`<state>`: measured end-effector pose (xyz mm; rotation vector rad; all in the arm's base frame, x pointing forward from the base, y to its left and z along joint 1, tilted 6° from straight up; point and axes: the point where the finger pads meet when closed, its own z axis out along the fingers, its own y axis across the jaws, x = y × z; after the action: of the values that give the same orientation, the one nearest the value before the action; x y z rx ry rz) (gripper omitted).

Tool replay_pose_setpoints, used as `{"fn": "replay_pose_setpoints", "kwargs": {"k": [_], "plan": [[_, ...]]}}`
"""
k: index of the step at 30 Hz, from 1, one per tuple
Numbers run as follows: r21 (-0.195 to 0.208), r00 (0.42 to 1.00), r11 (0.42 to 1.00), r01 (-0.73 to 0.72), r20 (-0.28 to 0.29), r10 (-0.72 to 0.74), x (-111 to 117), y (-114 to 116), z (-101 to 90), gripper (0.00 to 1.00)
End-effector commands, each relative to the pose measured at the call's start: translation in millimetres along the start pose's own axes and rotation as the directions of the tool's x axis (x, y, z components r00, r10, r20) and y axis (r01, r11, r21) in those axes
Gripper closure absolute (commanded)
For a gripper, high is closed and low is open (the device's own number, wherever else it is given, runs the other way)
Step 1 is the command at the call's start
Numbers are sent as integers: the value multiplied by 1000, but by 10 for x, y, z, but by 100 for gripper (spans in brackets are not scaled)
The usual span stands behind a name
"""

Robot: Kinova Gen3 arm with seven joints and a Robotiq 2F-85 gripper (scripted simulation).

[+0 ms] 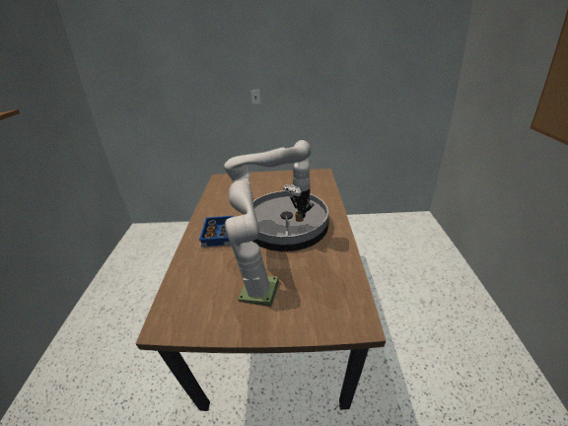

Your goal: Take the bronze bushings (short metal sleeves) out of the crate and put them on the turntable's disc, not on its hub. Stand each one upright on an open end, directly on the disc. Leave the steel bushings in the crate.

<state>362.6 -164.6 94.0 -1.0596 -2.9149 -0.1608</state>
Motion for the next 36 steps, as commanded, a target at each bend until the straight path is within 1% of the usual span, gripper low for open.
{"fn": "replay_pose_setpoints", "kwargs": {"k": [1,22,27,36], "plan": [[2,1000,1000,9,6,-9,-10,-4,12,100],[2,1000,1000,8,6,-8,-9,-5,28,100],[2,1000,1000,8,6,-8,-9,-4,84,100],[2,1000,1000,8,6,-8,-9,-1,239,100]]}}
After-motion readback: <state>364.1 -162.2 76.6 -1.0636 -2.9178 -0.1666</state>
